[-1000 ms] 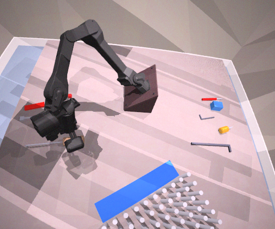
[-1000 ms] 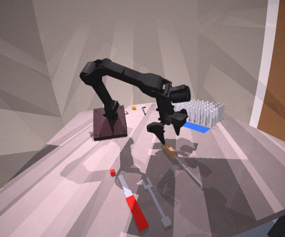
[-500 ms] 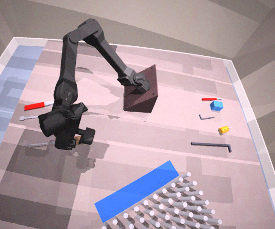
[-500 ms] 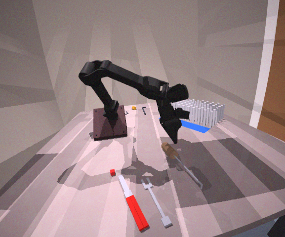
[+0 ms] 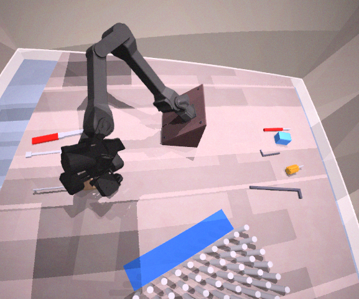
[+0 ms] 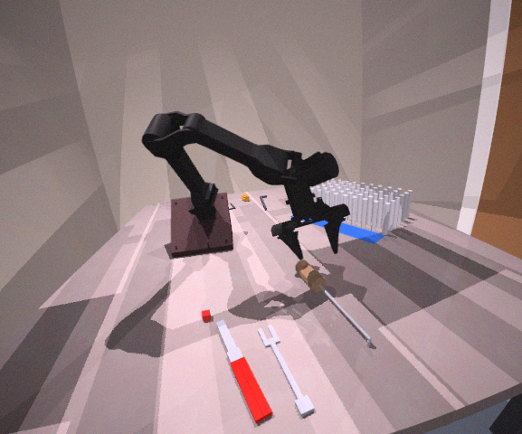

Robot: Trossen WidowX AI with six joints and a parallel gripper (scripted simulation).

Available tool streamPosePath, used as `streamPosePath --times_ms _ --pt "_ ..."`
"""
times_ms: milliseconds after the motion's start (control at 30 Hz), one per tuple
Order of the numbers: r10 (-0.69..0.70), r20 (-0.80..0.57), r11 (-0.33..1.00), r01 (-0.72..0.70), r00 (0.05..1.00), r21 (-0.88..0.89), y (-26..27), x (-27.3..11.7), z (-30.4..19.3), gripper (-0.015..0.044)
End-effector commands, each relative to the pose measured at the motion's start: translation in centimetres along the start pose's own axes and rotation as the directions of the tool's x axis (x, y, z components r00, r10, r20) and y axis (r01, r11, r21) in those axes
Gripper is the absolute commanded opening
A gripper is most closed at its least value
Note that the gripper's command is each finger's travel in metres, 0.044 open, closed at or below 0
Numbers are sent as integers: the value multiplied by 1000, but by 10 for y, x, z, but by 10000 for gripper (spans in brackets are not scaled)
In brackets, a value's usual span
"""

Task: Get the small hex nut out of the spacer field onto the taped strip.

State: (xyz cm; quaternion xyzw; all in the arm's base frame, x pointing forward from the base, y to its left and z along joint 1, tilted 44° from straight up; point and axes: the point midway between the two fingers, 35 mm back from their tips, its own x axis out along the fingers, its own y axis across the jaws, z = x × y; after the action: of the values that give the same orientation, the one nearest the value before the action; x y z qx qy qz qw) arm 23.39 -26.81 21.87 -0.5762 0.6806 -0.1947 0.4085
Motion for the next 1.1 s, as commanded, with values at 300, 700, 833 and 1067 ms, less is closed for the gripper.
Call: streamPosePath --times_ms 300,700,833,1067 --pt "-68 -127 552 -69 990 -831 15 -8 -3 440" --pt "-68 -127 552 -69 990 -831 15 -8 -3 361" --pt "-68 -127 552 -69 990 -831 15 -8 -3 280" --pt "-68 -127 552 -69 990 -831 15 -8 -3 280"
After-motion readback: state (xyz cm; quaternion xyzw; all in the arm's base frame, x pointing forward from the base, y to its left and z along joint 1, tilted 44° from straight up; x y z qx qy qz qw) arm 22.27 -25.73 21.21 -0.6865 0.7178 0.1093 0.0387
